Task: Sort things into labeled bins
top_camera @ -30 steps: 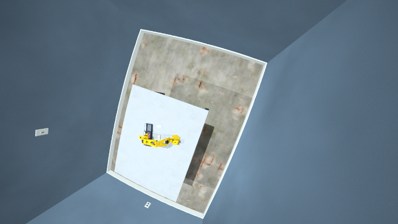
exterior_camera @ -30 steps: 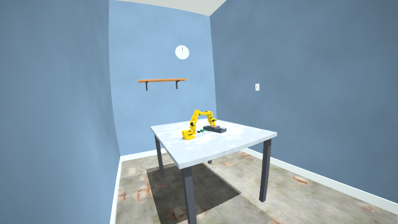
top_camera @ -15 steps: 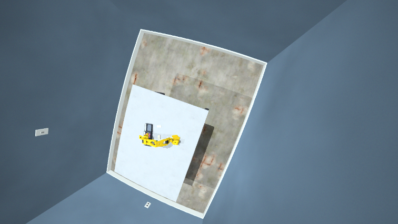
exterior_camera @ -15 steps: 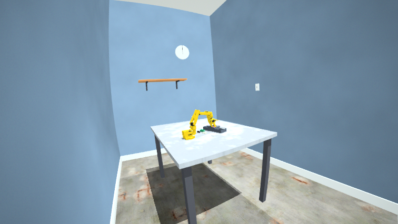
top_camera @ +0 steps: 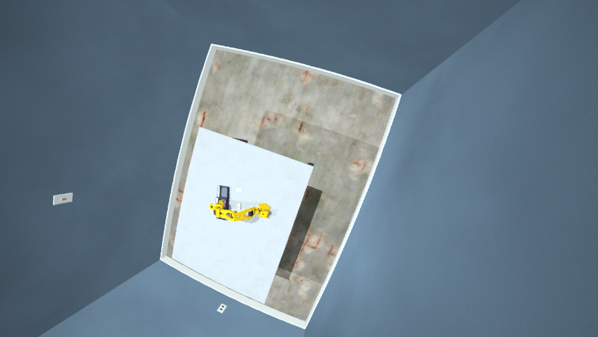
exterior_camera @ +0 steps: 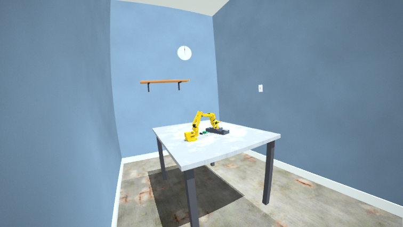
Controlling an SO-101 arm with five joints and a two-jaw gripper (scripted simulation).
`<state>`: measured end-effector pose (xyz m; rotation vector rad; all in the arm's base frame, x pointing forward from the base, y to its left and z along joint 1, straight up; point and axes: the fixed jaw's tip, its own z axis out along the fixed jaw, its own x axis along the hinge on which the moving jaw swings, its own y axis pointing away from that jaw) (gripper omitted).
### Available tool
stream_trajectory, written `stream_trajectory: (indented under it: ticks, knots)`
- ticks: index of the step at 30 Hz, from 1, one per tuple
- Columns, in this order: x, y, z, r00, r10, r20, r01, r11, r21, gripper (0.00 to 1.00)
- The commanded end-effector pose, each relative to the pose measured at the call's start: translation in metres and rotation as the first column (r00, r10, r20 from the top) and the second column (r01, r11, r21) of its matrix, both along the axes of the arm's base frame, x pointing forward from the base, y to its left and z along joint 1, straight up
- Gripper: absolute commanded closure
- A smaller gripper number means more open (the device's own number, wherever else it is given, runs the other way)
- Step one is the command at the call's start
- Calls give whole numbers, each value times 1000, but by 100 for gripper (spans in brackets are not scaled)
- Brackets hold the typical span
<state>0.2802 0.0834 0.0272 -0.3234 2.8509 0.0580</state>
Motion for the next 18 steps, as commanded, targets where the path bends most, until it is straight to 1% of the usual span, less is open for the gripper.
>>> stream_trajectory:
  ticks: [1, 5, 10, 12, 18]
  knots:
    - [5, 4, 13, 998, -1, 56, 0, 1000, 18, 98]
    - [5, 4, 13, 998, -1, 56, 0, 1000, 18, 93]
    - [5, 4, 13, 998, -1, 56, 0, 1000, 18, 84]
    - [5, 4, 13, 998, -1, 56, 0, 1000, 18, 84]
    - [5, 4, 13, 998, -1, 56, 0, 1000, 18, 73]
